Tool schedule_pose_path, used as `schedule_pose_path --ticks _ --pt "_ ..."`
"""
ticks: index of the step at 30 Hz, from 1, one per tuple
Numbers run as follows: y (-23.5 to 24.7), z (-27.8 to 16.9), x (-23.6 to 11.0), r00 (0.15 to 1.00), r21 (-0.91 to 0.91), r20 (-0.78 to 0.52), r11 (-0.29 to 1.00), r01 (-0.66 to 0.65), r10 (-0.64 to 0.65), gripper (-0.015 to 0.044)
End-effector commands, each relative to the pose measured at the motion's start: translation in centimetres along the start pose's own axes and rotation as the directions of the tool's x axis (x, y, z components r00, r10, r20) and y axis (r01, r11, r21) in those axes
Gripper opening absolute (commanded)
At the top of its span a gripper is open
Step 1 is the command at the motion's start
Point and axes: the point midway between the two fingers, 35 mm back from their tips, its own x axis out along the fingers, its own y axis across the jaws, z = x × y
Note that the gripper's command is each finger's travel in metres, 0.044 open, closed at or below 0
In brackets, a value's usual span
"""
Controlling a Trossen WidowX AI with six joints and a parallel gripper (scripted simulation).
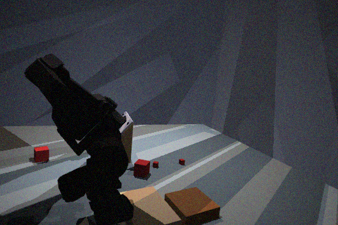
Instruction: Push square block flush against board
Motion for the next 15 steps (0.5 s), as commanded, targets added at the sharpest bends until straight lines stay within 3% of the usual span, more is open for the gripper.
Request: schedule_pose_path --ticks 1,6,15 --pt "0.0 0.7 -0.1 1.0 0.003 0.0 1.0 -0.001 0.001 0.0" --pt "0.0 0.1 -5.3 1.0 0.003 -0.003 1.0 -0.002 0.002 0.0" --pt "1.0 -1.6 -5.6 1.0 0.003 -0.003 1.0 -0.002 0.002 0.0"
